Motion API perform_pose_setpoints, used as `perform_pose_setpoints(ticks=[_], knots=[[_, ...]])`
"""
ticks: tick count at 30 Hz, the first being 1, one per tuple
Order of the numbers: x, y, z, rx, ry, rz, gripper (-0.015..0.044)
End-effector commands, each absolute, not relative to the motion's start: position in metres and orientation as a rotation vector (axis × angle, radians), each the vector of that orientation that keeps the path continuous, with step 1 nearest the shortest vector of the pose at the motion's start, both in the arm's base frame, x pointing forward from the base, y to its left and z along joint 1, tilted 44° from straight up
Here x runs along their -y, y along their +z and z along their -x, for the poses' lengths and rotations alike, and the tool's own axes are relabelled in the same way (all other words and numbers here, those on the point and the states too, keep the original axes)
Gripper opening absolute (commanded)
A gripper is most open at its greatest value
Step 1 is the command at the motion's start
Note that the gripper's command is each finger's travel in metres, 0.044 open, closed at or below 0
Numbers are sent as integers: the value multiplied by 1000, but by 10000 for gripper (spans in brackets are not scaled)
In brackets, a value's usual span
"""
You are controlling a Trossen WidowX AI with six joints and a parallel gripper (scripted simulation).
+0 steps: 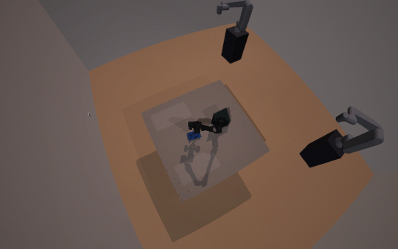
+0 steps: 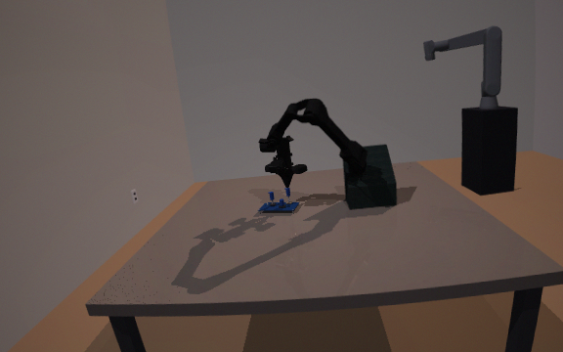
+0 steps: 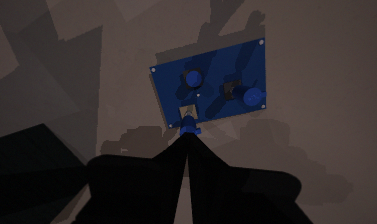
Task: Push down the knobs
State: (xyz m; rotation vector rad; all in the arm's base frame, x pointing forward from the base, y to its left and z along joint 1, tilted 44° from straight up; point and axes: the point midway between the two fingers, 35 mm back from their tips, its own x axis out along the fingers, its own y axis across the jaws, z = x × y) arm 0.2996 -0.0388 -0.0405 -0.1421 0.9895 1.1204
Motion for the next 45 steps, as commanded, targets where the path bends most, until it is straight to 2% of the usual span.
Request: perform_pose_setpoints(ticks=[1,45], knots=[[37,-41,-300,-988,1121,137,0],[30,-48,-301,-987,1121,136,0]])
